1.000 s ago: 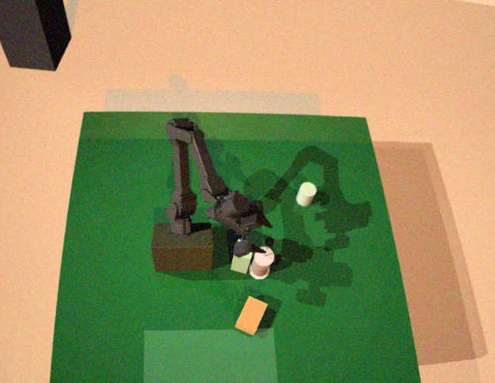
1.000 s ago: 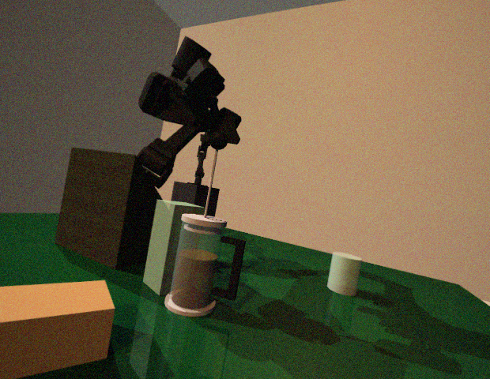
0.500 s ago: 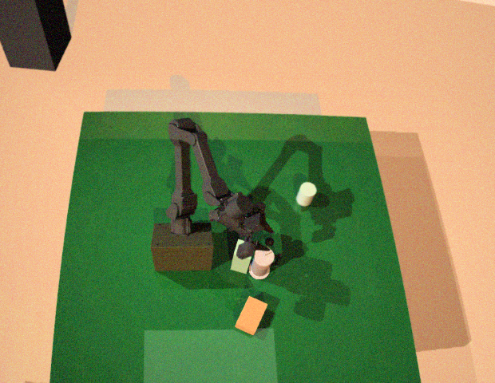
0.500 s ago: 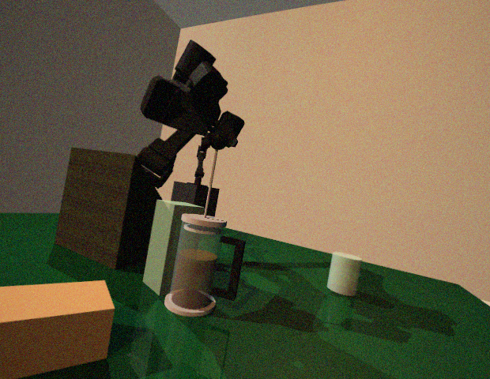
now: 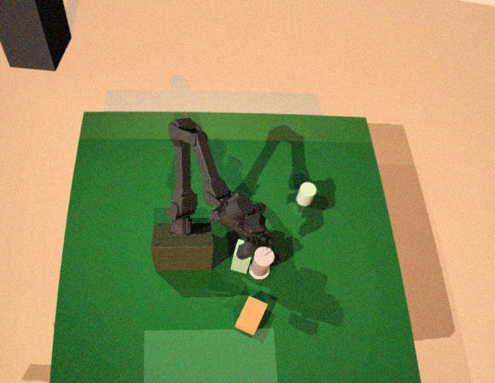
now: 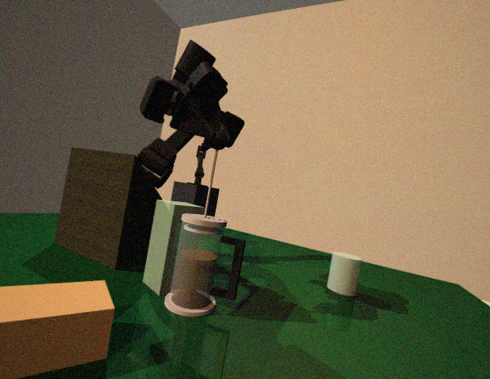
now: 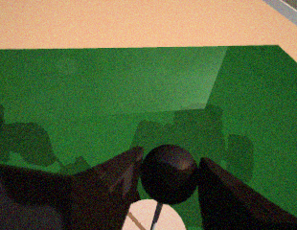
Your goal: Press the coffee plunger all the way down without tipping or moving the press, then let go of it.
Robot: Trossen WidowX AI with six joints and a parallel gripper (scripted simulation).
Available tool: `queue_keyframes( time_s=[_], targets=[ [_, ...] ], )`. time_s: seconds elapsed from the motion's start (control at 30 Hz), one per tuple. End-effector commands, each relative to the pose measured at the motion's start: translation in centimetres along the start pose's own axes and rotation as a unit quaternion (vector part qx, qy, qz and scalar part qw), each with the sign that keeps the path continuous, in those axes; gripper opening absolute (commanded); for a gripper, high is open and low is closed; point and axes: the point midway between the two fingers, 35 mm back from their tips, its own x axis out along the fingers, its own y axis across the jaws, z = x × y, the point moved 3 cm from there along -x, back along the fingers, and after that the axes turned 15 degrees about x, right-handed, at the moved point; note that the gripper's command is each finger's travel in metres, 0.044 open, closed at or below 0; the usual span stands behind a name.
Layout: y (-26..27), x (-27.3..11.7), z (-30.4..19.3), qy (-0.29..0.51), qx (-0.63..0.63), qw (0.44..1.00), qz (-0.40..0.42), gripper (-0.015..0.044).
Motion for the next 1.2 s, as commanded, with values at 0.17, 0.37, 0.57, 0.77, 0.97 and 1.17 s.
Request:
queue_keyframes(
  time_s=[0.17, 0.37, 0.57, 0.77, 0.97, 1.17],
  targets=[
    [-0.3, 0.6, -0.4, 0.000, 0.002, 1.000, -0.001, 0.0116],
    [-0.6, 1.3, -1.1, 0.001, 0.002, 1.000, -0.001, 0.0116],
    [-0.9, 2.0, -1.7, 0.001, 0.001, 1.000, -0.002, 0.0116],
    [-1.2, 2.7, -2.4, 0.002, 0.001, 1.000, -0.002, 0.0116],
    [-1.4, 3.3, -3.1, 0.002, 0.001, 1.000, -0.003, 0.0116],
    [-1.7, 4.0, -3.9, 0.002, 0.001, 1.000, -0.003, 0.0116]
  ],
)
